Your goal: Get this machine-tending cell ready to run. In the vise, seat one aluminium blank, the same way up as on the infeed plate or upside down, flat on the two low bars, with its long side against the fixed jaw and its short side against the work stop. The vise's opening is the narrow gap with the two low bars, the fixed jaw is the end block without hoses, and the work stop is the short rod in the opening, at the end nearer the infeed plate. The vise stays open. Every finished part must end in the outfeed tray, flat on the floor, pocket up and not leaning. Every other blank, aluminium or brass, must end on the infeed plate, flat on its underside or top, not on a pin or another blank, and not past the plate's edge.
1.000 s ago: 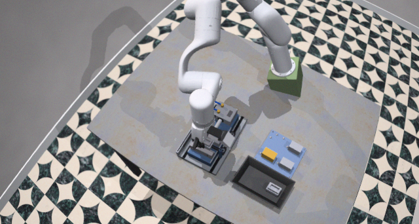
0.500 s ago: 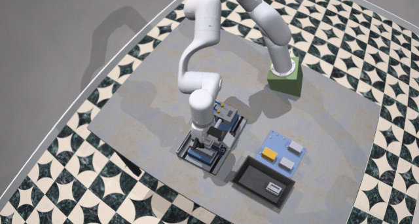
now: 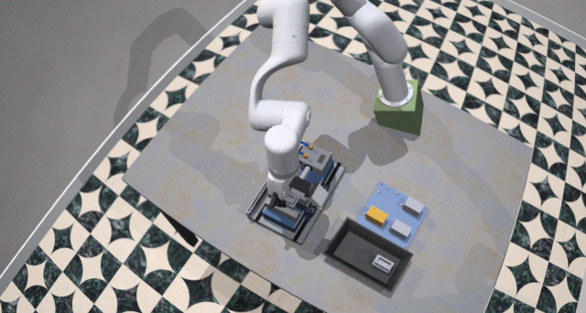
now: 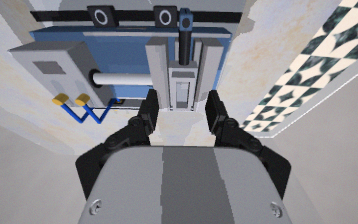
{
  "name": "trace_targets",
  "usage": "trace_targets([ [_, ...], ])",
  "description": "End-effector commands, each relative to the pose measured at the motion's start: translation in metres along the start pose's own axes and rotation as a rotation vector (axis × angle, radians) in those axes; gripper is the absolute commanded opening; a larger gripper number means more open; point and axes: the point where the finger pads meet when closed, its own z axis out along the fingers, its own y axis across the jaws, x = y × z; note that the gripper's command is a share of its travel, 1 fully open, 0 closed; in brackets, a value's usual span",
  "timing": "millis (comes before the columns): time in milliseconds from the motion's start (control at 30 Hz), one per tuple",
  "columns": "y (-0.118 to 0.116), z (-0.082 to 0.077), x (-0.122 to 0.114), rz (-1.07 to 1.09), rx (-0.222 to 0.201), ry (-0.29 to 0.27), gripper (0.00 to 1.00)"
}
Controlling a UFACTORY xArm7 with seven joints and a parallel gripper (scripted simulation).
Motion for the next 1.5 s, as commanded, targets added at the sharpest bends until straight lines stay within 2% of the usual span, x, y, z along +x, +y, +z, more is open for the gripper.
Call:
trace_targets([
  [0, 0.002, -0.002, 0.000, 0.000, -0.005, 0.000, 0.69],
  [1467, 0.002, 0.009, 0.000, 0.000, -0.005, -0.001, 0.69],
])
